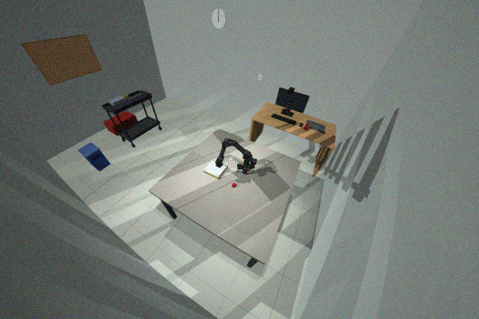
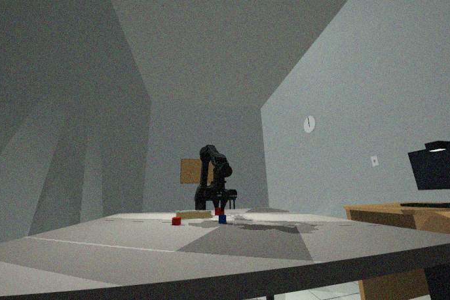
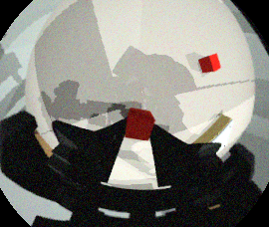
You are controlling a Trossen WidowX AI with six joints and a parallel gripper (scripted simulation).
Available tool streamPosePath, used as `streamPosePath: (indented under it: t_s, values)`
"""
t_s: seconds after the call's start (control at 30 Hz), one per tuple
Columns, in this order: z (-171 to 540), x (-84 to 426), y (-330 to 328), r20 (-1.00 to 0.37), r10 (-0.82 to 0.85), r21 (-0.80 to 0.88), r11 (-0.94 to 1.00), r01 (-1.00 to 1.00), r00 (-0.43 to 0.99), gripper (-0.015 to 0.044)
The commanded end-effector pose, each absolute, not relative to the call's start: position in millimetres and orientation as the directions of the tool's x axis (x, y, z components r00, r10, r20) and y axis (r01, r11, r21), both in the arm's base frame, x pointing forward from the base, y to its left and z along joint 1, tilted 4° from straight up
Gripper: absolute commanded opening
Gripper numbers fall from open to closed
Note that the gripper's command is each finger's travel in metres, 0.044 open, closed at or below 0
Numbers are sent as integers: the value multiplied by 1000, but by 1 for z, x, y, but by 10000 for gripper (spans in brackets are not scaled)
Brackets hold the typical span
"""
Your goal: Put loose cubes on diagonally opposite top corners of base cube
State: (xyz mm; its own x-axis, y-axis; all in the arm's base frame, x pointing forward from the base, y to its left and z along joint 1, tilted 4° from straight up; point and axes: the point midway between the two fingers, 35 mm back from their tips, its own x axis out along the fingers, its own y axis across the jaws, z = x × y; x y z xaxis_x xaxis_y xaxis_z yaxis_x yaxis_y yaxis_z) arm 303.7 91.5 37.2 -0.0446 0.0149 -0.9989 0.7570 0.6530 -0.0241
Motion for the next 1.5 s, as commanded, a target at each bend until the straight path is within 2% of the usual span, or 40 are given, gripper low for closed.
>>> streamPosePath:
  t_s: [0.0, 0.07, 1.0, 1.03, 1.1, 1.47]
  values:
    - [37, 304, 92, -999, 18, -22, 655, 755, -45, 157]
    - [37, 304, 92, -999, 18, -22, 655, 755, -45, 205]
    - [68, 305, 91, -999, 15, -24, 653, 757, -44, 205]
    - [65, 305, 90, -999, 14, -26, 657, 754, -47, 231]
    - [66, 306, 85, -999, 14, -23, 698, 716, -46, 265]
    - [75, 316, 43, -999, 11, -4, 947, 320, -43, 265]
